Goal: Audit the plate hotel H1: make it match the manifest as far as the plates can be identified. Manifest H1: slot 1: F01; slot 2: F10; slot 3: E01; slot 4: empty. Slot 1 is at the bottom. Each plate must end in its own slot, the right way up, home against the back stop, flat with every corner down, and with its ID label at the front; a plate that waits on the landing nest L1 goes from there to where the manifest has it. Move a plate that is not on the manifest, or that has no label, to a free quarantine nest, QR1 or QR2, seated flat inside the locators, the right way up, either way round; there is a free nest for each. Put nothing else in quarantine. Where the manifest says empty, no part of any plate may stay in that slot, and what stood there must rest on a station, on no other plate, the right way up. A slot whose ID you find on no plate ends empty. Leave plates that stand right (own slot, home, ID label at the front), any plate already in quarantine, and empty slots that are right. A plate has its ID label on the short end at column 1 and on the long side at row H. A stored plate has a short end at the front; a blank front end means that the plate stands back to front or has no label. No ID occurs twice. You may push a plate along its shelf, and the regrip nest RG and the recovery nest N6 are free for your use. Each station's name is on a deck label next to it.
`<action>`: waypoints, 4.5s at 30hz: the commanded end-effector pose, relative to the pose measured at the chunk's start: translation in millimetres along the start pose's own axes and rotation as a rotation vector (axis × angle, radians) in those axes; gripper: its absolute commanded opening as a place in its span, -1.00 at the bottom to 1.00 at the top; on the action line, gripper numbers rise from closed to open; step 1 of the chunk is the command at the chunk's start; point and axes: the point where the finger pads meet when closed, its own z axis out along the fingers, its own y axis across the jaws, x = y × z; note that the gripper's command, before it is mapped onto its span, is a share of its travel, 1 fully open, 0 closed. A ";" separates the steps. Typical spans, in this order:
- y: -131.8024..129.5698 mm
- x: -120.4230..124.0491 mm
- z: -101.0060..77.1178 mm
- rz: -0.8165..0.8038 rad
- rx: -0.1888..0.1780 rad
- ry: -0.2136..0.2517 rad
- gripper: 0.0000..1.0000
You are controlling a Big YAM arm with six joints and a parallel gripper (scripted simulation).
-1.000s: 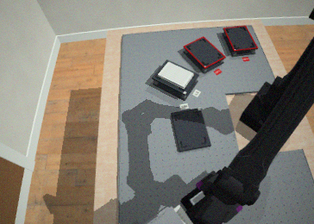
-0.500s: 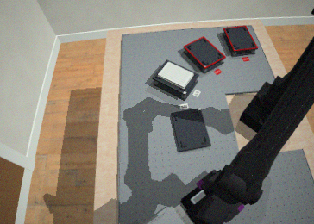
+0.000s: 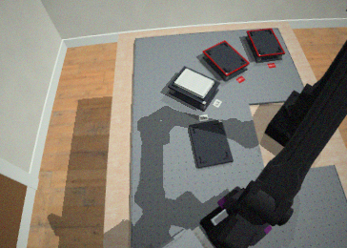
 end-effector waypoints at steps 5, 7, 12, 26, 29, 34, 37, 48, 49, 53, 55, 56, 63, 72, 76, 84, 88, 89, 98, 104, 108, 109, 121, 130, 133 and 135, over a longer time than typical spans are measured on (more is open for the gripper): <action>3.5 -27.7 -32.5 0.004 -0.019 -0.070 0.72; 3.1 -25.3 -23.7 0.004 -0.012 -0.045 0.72; 3.5 -27.6 -38.9 0.004 -0.019 -0.070 0.72; 3.4 -26.5 -47.7 0.004 -0.017 -0.061 0.72; 3.4 -27.1 -54.9 0.004 -0.020 -0.072 0.72; 3.3 -26.5 -57.5 0.004 -0.018 -0.065 0.72; 3.6 -26.7 -67.0 0.004 -0.020 -0.073 0.72; 4.3 -25.3 -92.5 0.004 -0.021 -0.074 0.72; 4.4 -25.1 -95.3 0.004 -0.021 -0.075 0.72; 4.7 -24.4 -106.6 0.004 -0.022 -0.075 0.72; 4.8 -24.0 -112.2 0.004 -0.022 -0.076 0.72; 4.8 -24.0 -112.2 0.004 -0.022 -0.076 0.72; 5.2 -22.9 -129.0 0.004 -0.023 -0.077 0.72; 5.7 -21.0 -154.0 0.004 -0.024 -0.078 0.72; 6.0 -20.9 -156.2 0.004 -0.022 -0.069 0.72; 6.5 -19.8 -172.6 0.004 -0.021 -0.065 0.72; -17.7 -2.3 -154.7 0.089 -0.007 -0.022 0.72; -21.0 -2.4 -154.7 0.106 -0.007 -0.022 0.72; -44.1 -3.2 -154.6 0.223 -0.007 -0.022 0.72; -64.0 -3.9 -154.5 0.323 -0.007 -0.022 0.72; -70.6 -4.2 -154.4 0.356 -0.006 -0.022 0.72; -74.0 -4.7 -151.6 0.373 -0.004 -0.013 0.72; -114.3 -10.9 -147.1 0.405 -0.001 -0.002 0.72; -139.1 -29.1 -165.9 0.402 -0.004 -0.054 0.72; -149.6 -29.7 -165.9 0.402 -0.003 -0.055 0.72; -156.6 -30.1 -165.9 0.402 -0.002 -0.056 0.72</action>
